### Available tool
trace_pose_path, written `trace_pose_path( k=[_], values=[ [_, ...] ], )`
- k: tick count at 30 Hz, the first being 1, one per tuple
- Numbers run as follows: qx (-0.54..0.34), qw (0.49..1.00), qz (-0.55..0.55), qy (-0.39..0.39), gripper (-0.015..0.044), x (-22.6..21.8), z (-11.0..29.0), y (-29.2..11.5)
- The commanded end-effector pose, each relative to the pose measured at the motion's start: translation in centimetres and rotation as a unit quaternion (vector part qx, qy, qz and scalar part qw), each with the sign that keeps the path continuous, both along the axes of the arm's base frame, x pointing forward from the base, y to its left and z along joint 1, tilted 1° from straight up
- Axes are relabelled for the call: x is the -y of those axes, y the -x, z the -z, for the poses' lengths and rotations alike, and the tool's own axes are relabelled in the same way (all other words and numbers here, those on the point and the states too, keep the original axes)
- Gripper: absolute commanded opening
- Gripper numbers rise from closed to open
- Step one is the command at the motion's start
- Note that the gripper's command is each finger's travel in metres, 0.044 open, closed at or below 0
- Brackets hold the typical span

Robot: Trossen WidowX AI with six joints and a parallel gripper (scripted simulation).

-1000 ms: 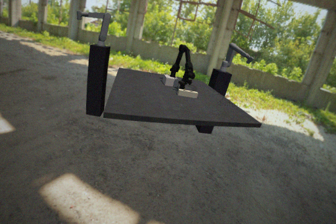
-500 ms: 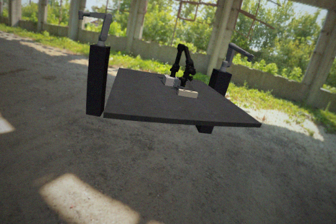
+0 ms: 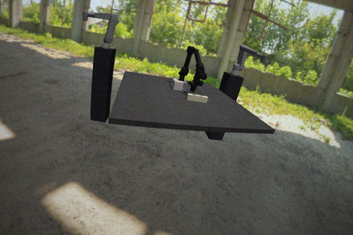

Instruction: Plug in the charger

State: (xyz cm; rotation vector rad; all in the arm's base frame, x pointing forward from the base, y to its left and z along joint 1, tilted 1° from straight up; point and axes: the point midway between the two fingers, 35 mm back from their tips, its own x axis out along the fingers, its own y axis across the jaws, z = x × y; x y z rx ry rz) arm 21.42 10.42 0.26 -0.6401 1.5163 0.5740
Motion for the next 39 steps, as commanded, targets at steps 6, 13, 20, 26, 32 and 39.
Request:
trace_pose_path(
  k=[6,13,20,26,32,39],
  values=[
    [0.004,0.998,0.064,-0.007,0.0,-1.0,0.5,-0.6],
    [0.004,0.994,0.11,-0.009,0.0,-1.6,0.9,-0.9],
    [0.004,0.988,0.156,-0.011,0.0,-2.2,1.4,-1.1],
    [0.004,0.981,0.195,-0.013,0.0,-2.7,1.8,-1.3],
    [0.004,0.972,0.234,-0.015,0.0,-3.3,2.2,-1.5],
    [0.003,0.96,0.279,-0.016,0.0,-3.9,2.7,-1.7]
  ],
)
